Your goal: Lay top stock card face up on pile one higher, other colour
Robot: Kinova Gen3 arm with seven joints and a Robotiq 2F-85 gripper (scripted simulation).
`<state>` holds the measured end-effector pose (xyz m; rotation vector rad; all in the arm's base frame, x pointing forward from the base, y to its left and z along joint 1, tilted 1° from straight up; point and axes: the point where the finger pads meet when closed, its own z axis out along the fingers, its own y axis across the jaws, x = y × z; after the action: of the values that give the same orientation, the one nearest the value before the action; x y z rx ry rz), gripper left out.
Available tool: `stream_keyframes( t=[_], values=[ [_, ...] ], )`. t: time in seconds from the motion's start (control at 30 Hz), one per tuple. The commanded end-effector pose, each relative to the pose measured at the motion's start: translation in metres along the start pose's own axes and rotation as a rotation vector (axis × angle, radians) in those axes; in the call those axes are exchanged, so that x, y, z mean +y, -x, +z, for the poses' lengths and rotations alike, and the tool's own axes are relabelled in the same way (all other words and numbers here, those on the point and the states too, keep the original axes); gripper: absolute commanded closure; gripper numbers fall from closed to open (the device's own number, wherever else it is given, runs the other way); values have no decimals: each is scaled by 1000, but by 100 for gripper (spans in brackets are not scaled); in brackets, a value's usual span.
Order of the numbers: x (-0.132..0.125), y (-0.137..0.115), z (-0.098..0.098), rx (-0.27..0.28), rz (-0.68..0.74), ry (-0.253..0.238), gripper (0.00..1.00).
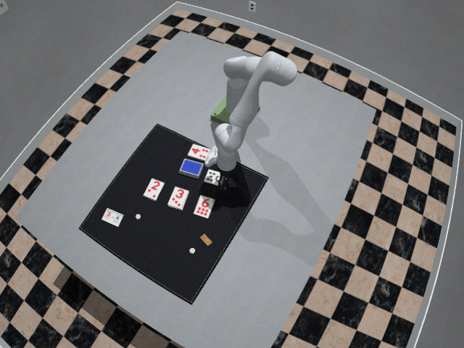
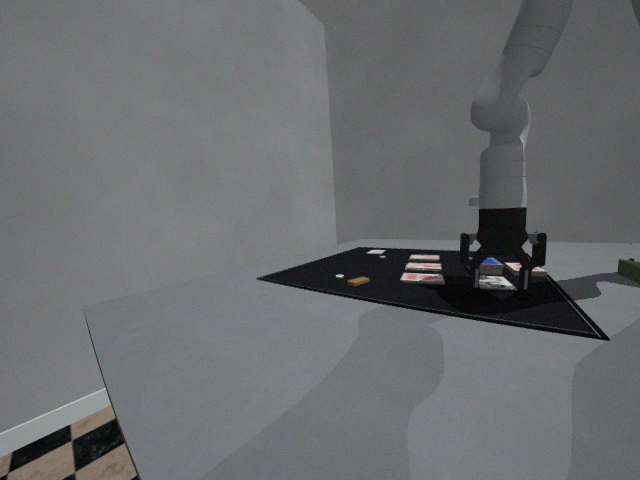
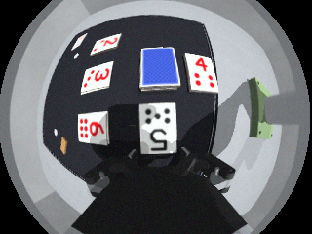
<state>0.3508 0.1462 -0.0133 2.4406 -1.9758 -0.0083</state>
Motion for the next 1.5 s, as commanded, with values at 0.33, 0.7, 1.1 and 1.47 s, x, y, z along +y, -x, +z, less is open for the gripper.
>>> stream_keyframes(
  t=[0.33,0.7,1.1,1.47],
  values=[
    [0,0,-1,-1,0,-1,15],
    [0,0,-22,-1,0,-1,15],
    [0,-1,-66,-1,0,-1,15],
    [0,-2,-89,-1,0,-1,15]
  ],
)
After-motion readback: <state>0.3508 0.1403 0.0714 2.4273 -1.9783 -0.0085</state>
